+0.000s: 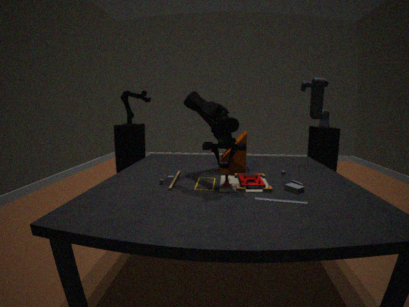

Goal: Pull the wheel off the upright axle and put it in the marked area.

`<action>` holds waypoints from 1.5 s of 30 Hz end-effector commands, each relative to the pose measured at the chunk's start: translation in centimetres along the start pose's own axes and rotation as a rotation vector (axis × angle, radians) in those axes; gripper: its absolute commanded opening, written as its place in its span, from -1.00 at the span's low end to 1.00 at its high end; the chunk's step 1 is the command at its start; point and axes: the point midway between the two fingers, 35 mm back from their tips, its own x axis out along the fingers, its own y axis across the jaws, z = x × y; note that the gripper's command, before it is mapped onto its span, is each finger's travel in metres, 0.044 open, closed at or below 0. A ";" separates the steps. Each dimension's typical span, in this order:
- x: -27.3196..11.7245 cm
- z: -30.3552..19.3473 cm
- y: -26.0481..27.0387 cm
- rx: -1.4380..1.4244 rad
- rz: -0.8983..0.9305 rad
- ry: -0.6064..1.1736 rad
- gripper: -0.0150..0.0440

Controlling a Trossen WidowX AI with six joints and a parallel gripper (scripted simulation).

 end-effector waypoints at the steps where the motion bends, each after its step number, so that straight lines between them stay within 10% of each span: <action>1: -0.4 -0.3 -1.2 0.003 -0.001 -0.010 -0.49; 45: 1.8 -4.5 -8.5 0.013 0.001 -0.014 -0.49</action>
